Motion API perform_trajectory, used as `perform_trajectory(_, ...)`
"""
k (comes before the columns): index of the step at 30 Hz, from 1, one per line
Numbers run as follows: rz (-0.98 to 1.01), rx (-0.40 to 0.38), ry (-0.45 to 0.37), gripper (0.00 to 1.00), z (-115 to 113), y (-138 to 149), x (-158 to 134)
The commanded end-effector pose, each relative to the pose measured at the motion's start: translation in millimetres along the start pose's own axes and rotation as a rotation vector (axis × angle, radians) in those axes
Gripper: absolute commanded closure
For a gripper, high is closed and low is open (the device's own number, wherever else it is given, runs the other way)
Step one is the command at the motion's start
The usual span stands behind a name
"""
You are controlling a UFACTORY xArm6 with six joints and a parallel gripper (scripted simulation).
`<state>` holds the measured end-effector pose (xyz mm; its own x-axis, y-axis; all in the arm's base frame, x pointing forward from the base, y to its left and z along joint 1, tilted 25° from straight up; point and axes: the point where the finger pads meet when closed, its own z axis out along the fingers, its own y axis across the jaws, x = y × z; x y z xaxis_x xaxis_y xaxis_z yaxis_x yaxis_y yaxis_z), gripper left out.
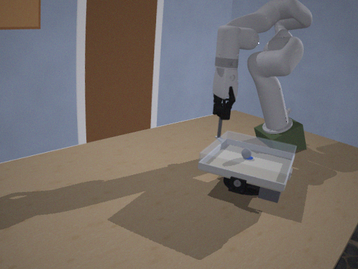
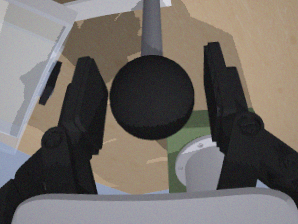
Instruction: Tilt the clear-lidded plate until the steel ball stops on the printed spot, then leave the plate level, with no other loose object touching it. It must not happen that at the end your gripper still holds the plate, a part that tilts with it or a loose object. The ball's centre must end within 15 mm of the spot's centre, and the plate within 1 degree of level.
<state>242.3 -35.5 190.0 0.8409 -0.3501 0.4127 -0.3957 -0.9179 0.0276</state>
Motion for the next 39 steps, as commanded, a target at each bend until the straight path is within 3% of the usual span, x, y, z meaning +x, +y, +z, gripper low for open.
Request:
perform_trajectory(1, 0.0, 0.001, 0.003, 0.39, -1, 0, 1)
perform_trajectory(26, 0.0, 0.001, 0.003, 0.39, -2, 0, 1)
perform_trajectory(39, 0.0, 0.001, 0.003, 0.39, -13, 0, 1)
